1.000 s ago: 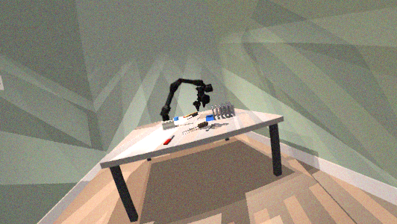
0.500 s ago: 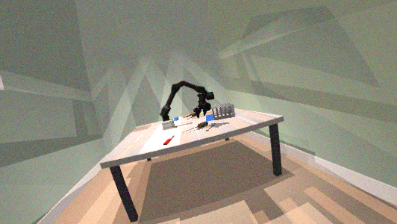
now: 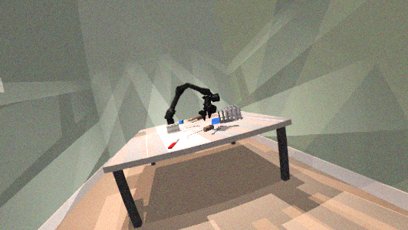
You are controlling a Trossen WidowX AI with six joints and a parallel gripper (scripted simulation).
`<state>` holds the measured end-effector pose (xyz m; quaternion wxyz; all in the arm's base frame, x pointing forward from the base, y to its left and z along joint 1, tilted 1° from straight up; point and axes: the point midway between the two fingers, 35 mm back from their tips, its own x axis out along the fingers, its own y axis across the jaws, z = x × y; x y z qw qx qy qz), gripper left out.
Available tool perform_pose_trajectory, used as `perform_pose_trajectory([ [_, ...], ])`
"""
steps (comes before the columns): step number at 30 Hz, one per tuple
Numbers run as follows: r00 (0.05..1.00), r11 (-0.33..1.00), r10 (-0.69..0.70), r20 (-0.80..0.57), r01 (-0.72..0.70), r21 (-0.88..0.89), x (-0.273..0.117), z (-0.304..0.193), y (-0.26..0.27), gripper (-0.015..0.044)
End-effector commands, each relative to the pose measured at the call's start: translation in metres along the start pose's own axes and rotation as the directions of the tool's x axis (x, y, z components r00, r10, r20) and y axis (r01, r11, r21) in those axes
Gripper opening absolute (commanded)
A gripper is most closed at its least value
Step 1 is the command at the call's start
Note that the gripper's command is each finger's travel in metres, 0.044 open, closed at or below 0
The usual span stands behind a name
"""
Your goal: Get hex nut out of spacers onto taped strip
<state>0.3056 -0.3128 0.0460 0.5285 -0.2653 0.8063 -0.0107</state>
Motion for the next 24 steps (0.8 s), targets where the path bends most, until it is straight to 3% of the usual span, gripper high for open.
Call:
perform_pose_trajectory([
  [1,1.0,1.0,-0.001,-0.002,0.001,-0.005,0.001,0.0,0.0,0.028],
  [24,1.0,1.0,-0.001,-0.002,0.001,-0.005,0.022,0.012,0.006,0.028],
])
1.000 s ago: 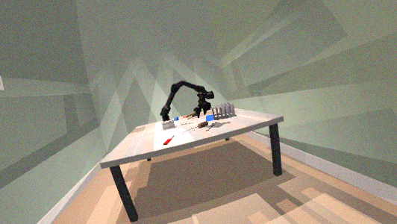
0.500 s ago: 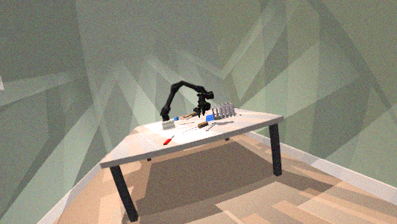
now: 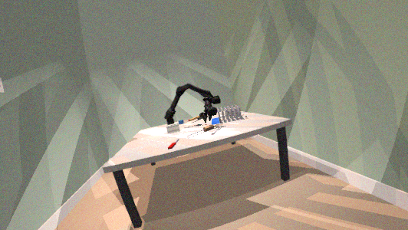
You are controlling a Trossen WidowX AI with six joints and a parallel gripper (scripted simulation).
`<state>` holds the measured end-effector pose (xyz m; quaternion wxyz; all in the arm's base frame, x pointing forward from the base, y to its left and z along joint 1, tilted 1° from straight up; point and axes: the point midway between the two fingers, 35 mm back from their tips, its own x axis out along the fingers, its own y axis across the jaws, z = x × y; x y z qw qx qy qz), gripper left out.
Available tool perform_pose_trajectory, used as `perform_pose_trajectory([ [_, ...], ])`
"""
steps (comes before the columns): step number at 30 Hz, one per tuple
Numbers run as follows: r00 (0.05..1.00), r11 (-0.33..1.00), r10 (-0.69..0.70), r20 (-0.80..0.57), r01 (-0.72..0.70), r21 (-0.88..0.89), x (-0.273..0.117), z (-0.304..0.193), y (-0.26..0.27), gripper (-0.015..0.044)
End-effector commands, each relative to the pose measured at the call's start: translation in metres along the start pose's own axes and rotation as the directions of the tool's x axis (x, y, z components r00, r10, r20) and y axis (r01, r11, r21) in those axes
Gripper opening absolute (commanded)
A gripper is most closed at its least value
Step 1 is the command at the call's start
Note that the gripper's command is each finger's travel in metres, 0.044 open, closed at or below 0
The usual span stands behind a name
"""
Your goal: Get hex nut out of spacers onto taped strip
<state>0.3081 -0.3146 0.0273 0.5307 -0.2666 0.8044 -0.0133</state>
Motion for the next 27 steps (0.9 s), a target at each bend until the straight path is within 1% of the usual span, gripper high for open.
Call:
perform_pose_trajectory([
  [1,1.0,1.0,0.005,-0.006,-0.005,-0.009,0.008,0.003,0.004,0.028],
  [27,1.0,1.0,0.005,-0.006,-0.005,-0.009,0.043,0.022,0.017,0.028],
])
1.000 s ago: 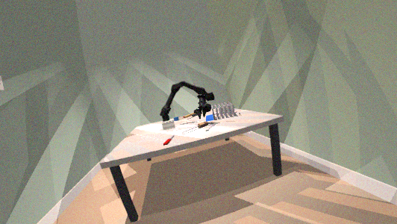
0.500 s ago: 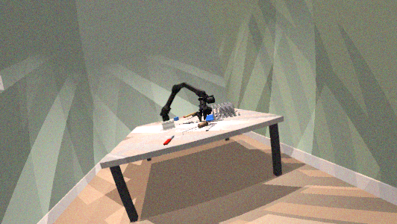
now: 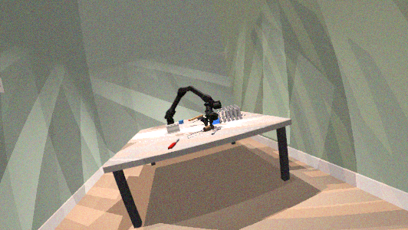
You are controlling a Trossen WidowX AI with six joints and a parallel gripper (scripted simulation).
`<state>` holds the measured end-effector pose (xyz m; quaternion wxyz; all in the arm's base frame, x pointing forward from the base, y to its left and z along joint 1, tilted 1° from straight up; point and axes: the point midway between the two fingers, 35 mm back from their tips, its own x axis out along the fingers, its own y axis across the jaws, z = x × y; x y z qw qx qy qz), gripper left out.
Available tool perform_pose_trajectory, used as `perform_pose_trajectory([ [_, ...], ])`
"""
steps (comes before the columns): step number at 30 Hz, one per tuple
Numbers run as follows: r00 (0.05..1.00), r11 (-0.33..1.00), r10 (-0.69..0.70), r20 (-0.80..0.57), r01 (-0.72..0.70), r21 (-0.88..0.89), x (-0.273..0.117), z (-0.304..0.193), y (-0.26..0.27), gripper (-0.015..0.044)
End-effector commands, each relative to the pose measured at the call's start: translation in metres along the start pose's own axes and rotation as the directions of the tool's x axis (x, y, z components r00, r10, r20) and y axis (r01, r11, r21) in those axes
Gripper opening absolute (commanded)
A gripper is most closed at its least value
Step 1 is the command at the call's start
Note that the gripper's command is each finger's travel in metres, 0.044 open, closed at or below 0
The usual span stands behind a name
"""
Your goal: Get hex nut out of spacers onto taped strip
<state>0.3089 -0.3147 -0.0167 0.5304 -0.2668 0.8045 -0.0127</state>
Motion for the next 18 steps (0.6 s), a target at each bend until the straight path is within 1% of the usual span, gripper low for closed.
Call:
perform_pose_trajectory([
  [1,1.0,1.0,0.005,-0.006,-0.005,-0.008,0.006,0.002,0.004,0.028],
  [2,1.0,1.0,0.005,-0.006,-0.005,-0.008,0.007,0.002,0.004,0.028],
  [4,1.0,1.0,0.005,-0.006,-0.005,-0.008,0.007,0.002,0.004,0.0228],
  [14,1.0,1.0,0.005,-0.006,-0.005,-0.008,0.007,0.002,0.004,0.0161],
  [18,1.0,0.999,-0.02,-0.018,0.019,-0.045,-0.007,-0.004,-0.003,0.0056],
])
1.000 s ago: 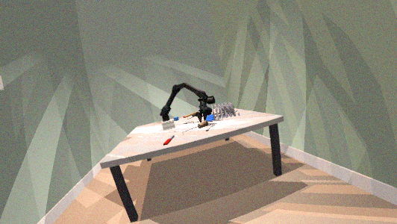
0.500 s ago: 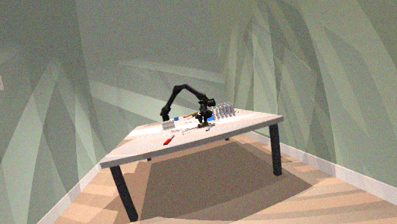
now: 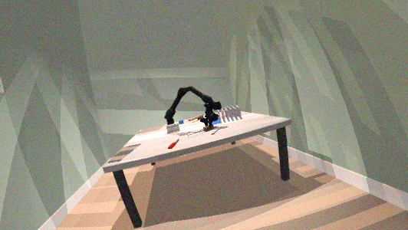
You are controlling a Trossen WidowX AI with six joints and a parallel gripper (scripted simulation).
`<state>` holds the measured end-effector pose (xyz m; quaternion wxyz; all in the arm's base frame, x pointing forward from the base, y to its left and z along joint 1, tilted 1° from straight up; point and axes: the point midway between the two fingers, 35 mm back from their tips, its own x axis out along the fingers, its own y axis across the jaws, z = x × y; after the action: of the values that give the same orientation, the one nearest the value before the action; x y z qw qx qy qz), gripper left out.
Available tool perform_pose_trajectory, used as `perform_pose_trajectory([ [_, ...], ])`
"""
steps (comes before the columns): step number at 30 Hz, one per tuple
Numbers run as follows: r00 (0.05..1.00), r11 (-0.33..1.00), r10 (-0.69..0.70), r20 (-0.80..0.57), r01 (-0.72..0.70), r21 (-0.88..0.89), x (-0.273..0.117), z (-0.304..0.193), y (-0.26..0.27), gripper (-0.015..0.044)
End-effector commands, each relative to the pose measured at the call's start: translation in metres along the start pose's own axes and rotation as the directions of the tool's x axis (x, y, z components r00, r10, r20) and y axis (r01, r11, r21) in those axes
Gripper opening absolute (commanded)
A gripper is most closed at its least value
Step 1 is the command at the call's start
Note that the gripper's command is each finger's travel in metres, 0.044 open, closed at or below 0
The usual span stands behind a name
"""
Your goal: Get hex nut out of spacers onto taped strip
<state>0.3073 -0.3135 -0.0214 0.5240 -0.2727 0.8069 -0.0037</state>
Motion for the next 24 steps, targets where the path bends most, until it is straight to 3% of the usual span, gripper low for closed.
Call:
perform_pose_trajectory([
  [1,1.0,1.0,-0.02,-0.01,0.02,-0.019,-0.016,-0.008,-0.009,0.003],
  [3,1.0,1.0,-0.018,-0.009,0.018,-0.015,-0.027,-0.012,-0.015,0.0],
  [24,1.0,1.0,0.004,0.003,-0.004,0.019,-0.14,-0.078,-0.046,0.0],
])
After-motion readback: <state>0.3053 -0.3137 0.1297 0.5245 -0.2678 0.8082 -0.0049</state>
